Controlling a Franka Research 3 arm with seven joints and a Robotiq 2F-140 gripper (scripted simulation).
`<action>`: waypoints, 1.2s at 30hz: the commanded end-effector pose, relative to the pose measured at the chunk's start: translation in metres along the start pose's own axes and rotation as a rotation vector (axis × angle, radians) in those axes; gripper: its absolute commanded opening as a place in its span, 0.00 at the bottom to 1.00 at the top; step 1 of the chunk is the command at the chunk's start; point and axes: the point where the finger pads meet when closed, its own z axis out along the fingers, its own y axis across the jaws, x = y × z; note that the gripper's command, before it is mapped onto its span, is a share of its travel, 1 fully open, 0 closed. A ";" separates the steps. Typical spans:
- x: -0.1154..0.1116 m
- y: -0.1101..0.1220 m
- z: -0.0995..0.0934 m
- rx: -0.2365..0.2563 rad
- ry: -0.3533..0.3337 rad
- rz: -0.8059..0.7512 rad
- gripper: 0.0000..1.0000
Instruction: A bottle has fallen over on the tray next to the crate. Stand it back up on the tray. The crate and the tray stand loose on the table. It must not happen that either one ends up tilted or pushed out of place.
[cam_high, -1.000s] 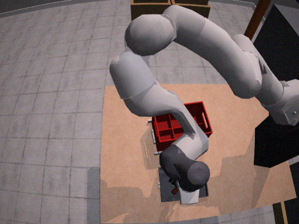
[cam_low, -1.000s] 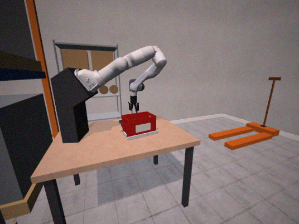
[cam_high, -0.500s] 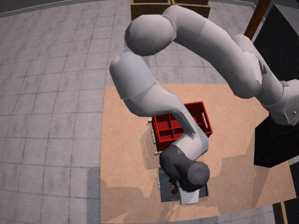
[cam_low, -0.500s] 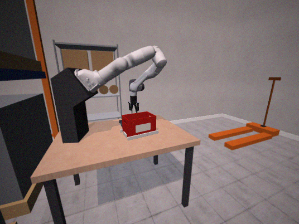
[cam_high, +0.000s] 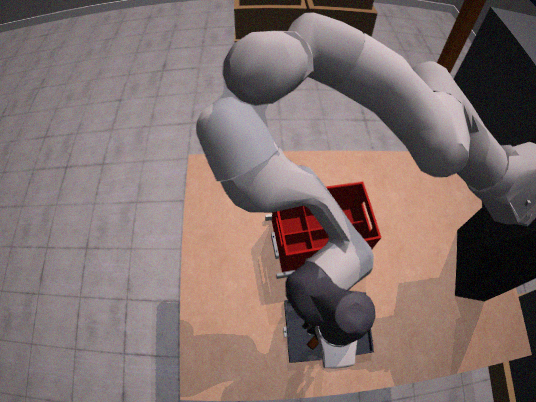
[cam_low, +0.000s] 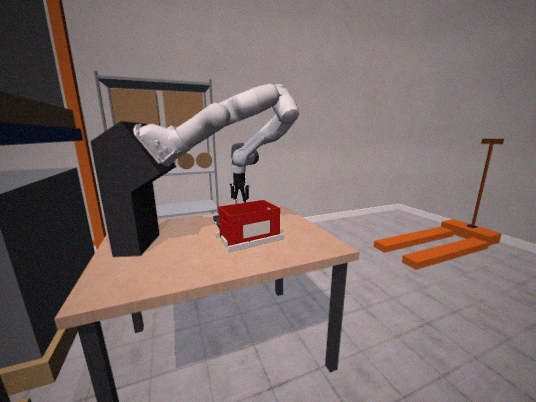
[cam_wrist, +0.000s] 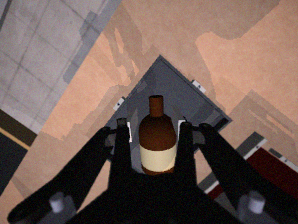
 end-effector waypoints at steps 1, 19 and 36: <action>0.000 0.004 0.006 -0.008 0.000 0.002 0.38; 0.000 0.004 0.025 -0.008 0.000 0.002 0.38; 0.000 0.004 0.034 -0.008 0.000 0.002 0.38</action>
